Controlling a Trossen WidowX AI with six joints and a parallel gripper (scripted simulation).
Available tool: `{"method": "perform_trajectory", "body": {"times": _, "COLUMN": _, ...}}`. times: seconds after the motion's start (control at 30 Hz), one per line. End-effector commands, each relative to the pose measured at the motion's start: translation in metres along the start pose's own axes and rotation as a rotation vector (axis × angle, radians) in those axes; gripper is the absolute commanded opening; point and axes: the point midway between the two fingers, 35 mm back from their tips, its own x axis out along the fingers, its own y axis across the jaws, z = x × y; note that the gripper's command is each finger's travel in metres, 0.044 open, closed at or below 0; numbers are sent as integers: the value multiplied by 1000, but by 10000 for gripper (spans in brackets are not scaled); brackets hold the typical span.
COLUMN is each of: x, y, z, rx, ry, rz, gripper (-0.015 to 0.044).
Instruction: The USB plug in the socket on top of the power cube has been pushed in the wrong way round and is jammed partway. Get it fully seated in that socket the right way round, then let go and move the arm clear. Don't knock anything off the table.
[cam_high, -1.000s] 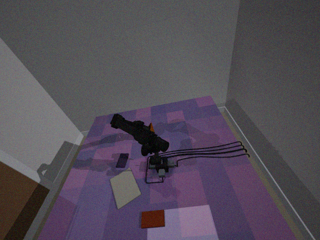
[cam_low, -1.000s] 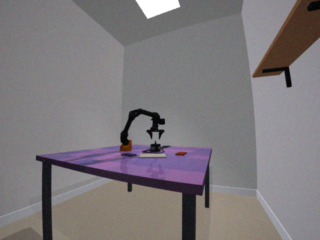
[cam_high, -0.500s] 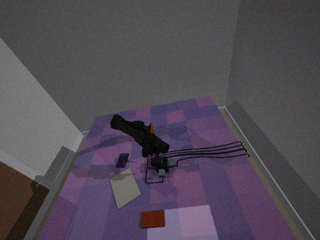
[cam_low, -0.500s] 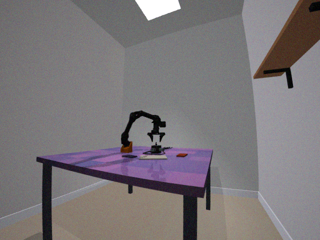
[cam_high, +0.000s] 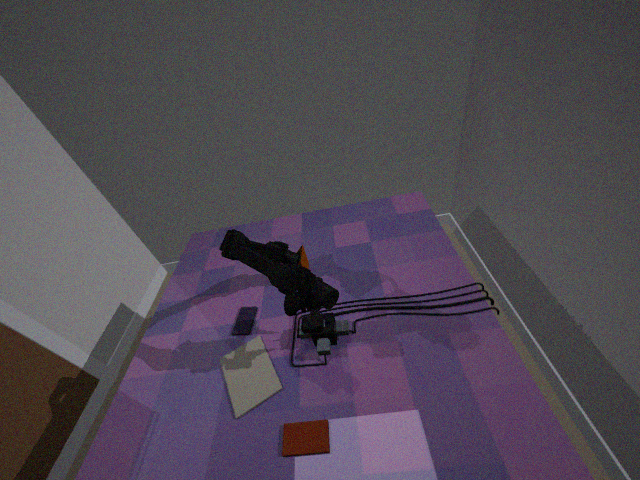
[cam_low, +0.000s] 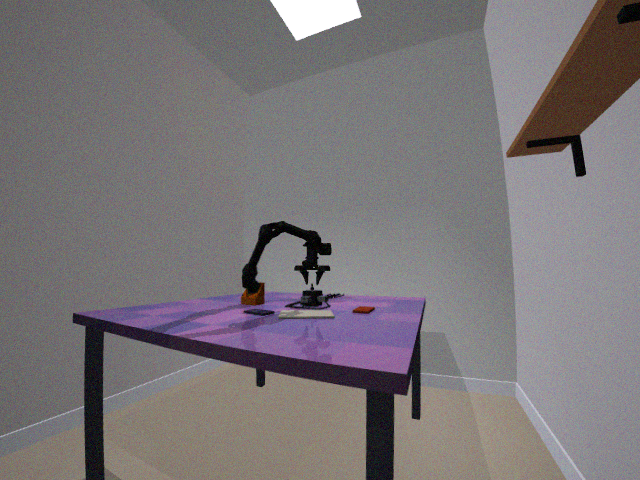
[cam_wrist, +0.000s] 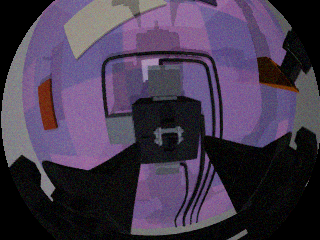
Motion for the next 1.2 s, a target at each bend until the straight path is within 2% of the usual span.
{"method": "perform_trajectory", "body": {"times": 0.0, "x": 0, "y": 0, "z": 0, "rx": 1, "ry": 0, "rz": 2, "gripper": 177}}
{"method": "perform_trajectory", "body": {"times": 0.23, "x": 0, "y": 0, "z": 0, "rx": 1, "ry": 0, "rz": 2, "gripper": 0}}
{"method": "perform_trajectory", "body": {"times": 1.17, "x": -6, "y": 0, "z": 0, "rx": 1, "ry": 0, "rz": 1, "gripper": 0}}
